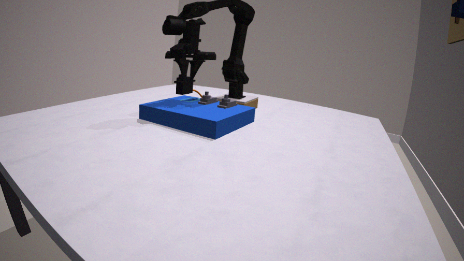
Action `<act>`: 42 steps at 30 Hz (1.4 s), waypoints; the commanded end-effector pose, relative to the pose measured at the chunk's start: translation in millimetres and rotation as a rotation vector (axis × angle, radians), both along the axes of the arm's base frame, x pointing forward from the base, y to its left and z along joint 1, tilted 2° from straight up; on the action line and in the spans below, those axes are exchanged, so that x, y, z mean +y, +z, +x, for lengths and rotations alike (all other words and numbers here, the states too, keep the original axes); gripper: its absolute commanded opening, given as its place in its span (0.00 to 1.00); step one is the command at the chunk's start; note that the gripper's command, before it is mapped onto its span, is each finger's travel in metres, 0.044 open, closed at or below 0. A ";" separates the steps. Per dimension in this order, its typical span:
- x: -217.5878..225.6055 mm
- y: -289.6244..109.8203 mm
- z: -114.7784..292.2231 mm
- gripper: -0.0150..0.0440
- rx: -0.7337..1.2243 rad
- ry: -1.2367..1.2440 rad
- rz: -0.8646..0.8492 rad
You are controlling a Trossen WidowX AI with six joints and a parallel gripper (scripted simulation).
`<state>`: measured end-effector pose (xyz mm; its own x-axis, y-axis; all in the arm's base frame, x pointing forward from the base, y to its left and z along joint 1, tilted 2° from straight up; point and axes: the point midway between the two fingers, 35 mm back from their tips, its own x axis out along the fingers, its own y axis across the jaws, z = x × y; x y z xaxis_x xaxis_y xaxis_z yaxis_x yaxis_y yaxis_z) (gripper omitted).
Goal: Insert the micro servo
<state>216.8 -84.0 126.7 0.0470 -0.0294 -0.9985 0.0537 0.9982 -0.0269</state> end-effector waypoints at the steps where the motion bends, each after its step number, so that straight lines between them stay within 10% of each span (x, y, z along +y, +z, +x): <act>1: 1.6 0.4 -19.3 0.25 -0.006 0.005 0.000; 42: 1.9 -26.7 -38.0 0.25 -0.004 0.005 0.000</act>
